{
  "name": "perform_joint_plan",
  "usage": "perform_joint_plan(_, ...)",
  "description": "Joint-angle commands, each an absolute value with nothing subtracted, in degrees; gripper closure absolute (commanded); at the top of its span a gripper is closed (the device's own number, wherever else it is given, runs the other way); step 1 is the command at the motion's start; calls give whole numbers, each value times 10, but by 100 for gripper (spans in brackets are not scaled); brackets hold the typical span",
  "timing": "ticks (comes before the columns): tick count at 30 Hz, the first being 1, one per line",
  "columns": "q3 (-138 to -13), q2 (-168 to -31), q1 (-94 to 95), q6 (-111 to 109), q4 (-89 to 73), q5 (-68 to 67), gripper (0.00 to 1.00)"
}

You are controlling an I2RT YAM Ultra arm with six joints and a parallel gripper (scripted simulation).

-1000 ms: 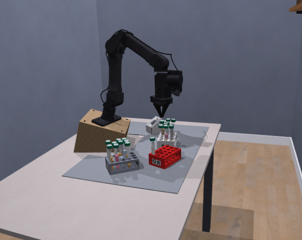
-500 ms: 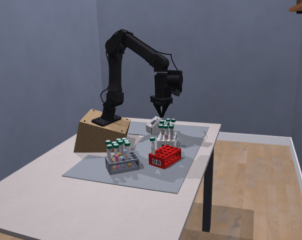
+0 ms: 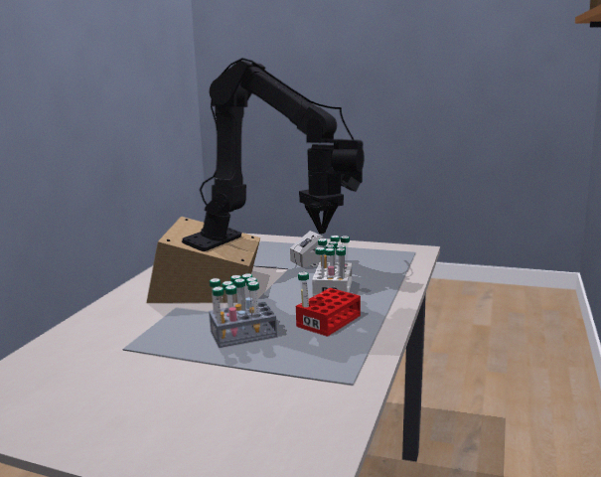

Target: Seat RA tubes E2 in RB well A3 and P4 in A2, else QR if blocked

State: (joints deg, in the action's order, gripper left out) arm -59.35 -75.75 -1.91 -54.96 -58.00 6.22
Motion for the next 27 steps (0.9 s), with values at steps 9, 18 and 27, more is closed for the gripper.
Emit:
perform_joint_plan(9,-573,-731,55,-480,-583,40,100)
perform_joint_plan(18,-598,-728,125,-412,-580,21,100)
perform_joint_plan(27,-599,-728,123,-410,-581,18,100)
